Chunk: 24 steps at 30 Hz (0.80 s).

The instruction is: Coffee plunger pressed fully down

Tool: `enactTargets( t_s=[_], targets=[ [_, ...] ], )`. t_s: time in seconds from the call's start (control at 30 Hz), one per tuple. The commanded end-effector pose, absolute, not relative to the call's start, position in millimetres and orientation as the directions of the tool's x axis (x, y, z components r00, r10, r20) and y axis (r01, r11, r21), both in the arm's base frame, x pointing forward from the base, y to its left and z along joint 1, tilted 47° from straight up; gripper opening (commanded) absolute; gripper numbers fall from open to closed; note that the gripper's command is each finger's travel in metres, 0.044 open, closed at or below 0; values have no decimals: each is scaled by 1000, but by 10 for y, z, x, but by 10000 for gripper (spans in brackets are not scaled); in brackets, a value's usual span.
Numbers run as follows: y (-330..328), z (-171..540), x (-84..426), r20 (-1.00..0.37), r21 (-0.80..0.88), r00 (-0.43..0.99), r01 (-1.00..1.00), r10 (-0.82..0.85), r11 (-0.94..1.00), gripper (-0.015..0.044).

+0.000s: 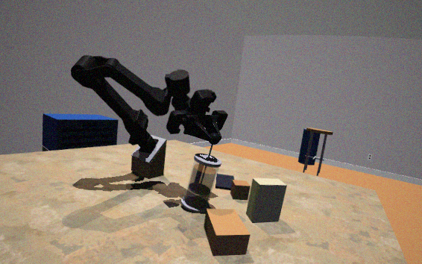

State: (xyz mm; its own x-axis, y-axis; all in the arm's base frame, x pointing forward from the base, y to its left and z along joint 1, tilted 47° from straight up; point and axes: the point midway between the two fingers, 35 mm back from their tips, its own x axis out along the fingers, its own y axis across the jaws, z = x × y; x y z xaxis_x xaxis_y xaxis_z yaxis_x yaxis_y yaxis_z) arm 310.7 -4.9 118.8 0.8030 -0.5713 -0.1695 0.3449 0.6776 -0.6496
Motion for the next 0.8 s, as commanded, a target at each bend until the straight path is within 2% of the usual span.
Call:
enactTargets(
  t_s=[0.0, 0.77],
  targets=[
    [-234, 1004, 3034, -199, -701, 764, 327, -614, 633, 128],
    [-215, 996, 3121, -197, -701, 764, 329, -615, 633, 128]
  ],
)
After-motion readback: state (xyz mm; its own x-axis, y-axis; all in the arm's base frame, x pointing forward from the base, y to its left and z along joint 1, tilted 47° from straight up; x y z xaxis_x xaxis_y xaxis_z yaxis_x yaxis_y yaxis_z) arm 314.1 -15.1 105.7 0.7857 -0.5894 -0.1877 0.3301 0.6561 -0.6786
